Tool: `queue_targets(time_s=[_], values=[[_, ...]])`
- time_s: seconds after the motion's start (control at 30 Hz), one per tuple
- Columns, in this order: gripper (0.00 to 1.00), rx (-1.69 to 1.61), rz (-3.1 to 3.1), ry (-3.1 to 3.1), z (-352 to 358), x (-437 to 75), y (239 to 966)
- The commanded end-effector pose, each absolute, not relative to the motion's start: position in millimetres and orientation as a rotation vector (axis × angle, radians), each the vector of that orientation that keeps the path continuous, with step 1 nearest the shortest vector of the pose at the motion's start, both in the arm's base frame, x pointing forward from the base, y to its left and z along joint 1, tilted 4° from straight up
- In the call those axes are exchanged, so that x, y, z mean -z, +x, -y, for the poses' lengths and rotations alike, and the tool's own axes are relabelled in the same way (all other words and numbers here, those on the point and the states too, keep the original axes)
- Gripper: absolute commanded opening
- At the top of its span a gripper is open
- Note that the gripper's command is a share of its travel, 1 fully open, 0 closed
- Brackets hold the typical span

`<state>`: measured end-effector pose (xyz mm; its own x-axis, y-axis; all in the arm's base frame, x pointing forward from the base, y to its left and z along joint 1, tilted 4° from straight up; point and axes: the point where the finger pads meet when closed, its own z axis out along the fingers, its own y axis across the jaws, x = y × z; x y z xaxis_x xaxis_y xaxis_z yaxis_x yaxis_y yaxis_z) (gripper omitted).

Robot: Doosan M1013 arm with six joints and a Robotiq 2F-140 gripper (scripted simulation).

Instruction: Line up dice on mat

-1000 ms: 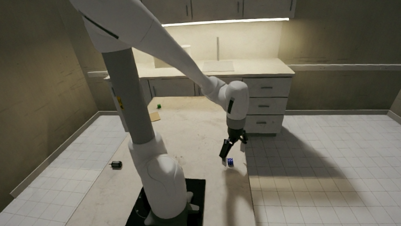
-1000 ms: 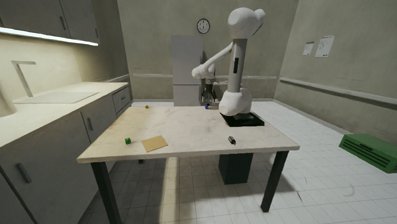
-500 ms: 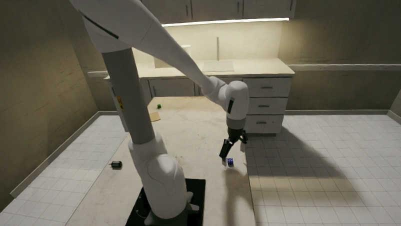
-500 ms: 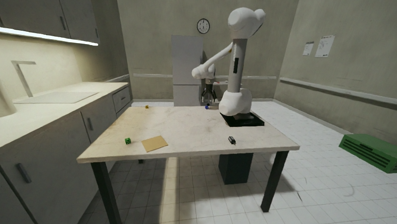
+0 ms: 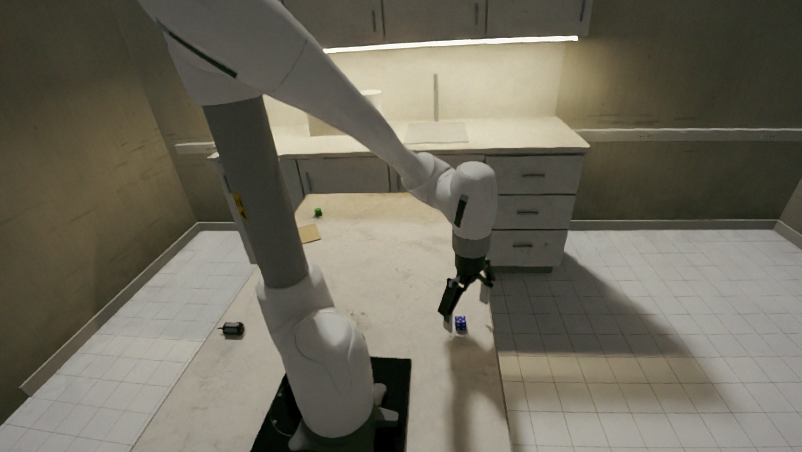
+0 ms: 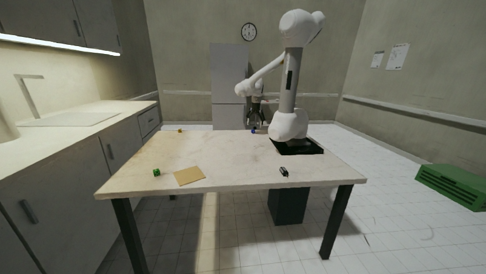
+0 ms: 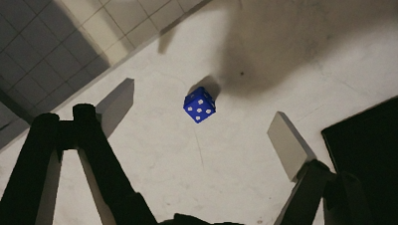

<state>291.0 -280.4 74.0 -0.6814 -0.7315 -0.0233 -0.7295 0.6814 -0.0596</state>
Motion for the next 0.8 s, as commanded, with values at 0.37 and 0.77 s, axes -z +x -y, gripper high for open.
queue_targets(time_s=[0.37,0.77], values=[[1.00,0.071,-2.838,-1.234,272.5,-74.7,299.3],[1.00,0.071,-2.838,-1.234,258.6,-75.2,312.8]])
